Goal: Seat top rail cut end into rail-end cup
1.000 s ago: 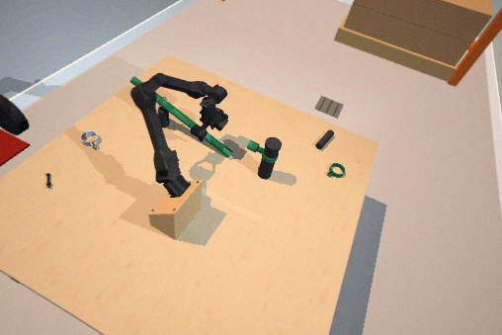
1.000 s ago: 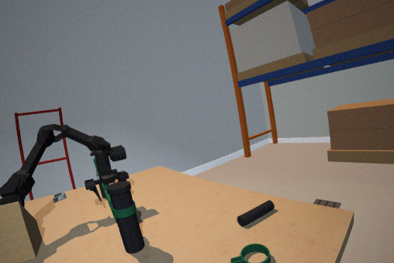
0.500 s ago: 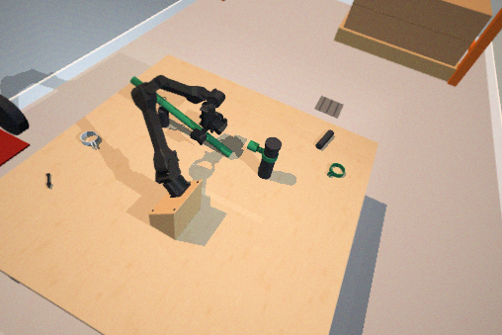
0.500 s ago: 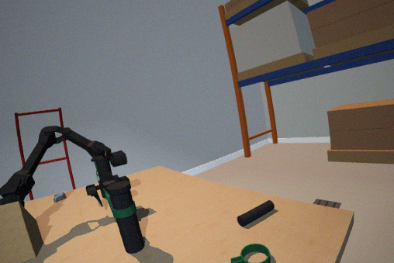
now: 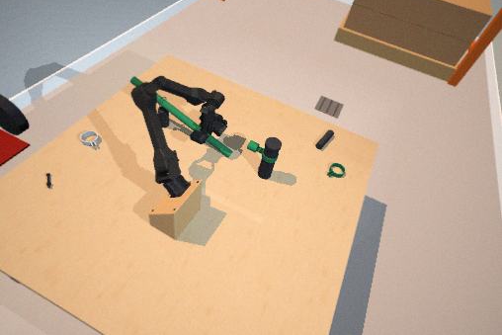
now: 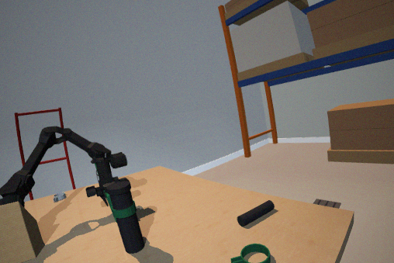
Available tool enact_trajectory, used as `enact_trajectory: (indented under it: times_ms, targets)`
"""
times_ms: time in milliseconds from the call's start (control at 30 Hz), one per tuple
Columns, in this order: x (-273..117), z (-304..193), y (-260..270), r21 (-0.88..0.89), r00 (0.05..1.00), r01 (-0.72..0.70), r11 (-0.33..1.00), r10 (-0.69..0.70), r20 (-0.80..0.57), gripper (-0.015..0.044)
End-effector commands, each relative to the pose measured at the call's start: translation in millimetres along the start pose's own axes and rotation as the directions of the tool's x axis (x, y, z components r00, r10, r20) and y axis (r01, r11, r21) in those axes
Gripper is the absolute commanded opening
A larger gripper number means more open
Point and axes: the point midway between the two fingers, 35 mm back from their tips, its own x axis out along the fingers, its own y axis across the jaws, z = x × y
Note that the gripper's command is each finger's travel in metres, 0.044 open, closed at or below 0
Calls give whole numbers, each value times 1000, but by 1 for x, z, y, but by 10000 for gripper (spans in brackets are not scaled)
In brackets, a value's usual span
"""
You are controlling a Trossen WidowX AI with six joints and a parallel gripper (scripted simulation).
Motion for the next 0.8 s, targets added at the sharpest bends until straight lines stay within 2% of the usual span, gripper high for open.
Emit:
enact_trajectory:
  times_ms: [0, 100, 233, 400, 667, 767]
  targets:
    - [0, 0, 0, 2, 1000, -1, 1000, 1, -2, 112]
    - [0, 0, 0, 2, 1000, -1, 1000, 1, -2, 92]
    - [-4, 0, 0, 2, 1000, -1, 1000, 1, -2, 0]
    - [-14, 7, 2, 1, 999, -7, 1000, 7, 42, 0]
    - [-66, 43, 2, -3, 965, -4, 1000, 4, 263, 0]
    - [-77, 49, 1, -2, 953, 3, 1000, -2, 304, 0]
